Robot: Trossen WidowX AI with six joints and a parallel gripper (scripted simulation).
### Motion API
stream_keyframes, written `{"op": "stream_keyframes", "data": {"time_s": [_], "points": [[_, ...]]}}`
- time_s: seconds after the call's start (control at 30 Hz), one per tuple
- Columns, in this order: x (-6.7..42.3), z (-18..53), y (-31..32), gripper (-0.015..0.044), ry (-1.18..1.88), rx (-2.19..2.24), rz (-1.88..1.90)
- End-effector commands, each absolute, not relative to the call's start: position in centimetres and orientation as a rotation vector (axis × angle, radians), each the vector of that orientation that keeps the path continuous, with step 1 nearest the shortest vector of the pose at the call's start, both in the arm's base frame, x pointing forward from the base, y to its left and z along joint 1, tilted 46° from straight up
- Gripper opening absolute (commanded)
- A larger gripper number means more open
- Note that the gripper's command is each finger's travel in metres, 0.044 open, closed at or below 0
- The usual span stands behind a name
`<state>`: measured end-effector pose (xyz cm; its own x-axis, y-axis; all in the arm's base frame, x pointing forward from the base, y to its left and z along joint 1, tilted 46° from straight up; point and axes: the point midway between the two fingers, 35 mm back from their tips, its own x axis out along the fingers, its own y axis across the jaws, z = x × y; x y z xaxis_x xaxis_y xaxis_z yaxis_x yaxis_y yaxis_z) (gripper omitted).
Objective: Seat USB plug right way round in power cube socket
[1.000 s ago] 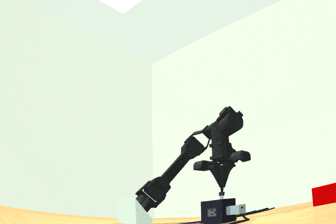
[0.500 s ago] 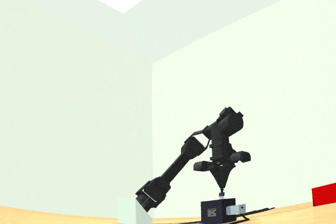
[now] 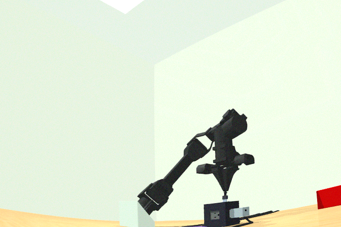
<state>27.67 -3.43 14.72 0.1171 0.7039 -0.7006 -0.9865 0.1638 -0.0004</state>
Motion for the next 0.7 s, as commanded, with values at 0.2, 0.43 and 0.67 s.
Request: {"op": "stream_keyframes", "data": {"time_s": [0.2,0.43,0.67], "points": [[27.75,14.66,-3.31,0.0,0.639,-0.54,1.326],[27.76,14.61,-3.25,0.0,0.639,-0.54,1.326],[27.77,14.55,-3.19,0.0,0.639,-0.54,1.326]]}}
